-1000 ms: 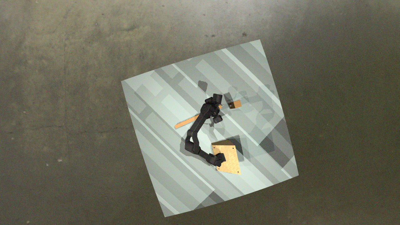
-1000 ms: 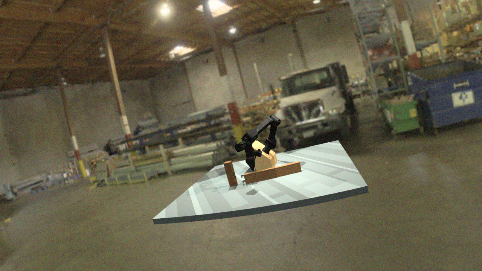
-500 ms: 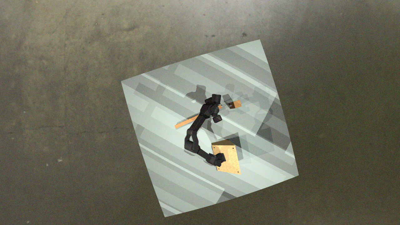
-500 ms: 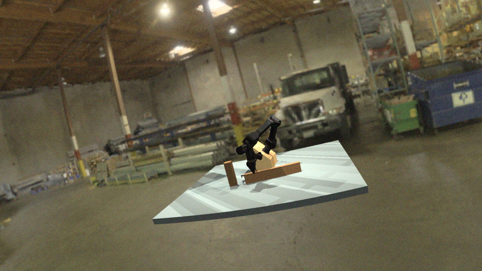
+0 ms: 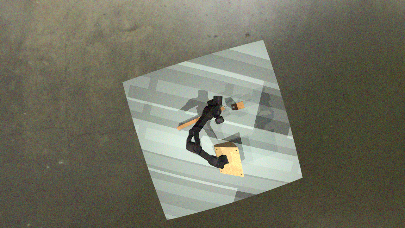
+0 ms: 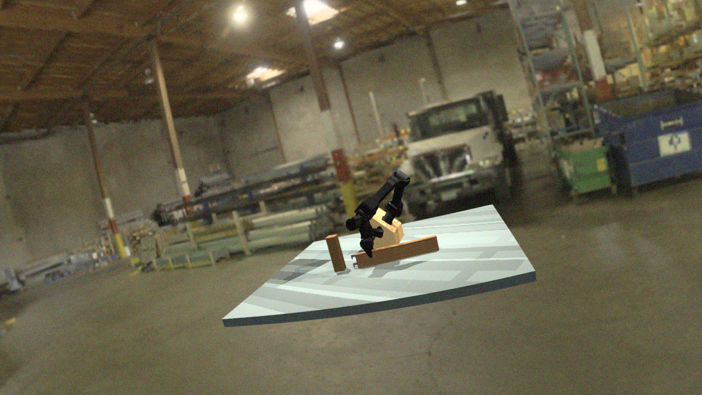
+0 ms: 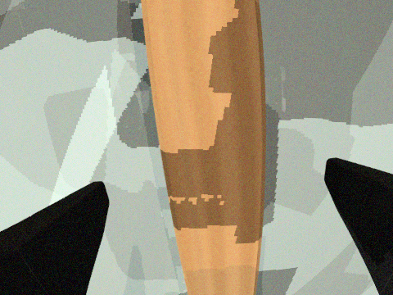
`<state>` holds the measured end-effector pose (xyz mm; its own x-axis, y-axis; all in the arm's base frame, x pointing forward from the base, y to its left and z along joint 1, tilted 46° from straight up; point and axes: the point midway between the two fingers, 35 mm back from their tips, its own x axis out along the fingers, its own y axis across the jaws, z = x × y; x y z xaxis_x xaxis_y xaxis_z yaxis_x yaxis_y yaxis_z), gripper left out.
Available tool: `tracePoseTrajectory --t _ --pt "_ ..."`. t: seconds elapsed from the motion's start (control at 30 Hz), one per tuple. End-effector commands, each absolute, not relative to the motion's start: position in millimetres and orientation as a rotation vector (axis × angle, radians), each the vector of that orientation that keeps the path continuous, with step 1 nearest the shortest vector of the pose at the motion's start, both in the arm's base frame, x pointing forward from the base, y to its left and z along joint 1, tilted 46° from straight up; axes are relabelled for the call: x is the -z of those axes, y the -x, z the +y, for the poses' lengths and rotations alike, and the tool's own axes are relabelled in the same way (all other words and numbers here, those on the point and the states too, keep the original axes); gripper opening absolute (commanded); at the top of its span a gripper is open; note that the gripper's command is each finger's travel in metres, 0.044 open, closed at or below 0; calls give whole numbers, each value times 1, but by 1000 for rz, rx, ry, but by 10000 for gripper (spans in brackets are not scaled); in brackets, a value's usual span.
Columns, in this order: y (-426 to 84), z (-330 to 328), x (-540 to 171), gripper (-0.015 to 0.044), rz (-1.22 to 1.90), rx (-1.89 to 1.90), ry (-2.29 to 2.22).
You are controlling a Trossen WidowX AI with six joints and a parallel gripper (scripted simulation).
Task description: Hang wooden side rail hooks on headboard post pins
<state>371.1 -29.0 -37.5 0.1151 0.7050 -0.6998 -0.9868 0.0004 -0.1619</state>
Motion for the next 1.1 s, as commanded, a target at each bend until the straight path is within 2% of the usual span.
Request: tracePoseTrajectory --t 0.0,0.5,0.93,1.07 --pt "-371 -22 43 440 488 -1415 720" --pt "-372 -7 57 440 486 -1415 719" --pt "-372 -7 57 99 486 -1415 719" --pt "-372 -7 57 72 486 -1415 719"
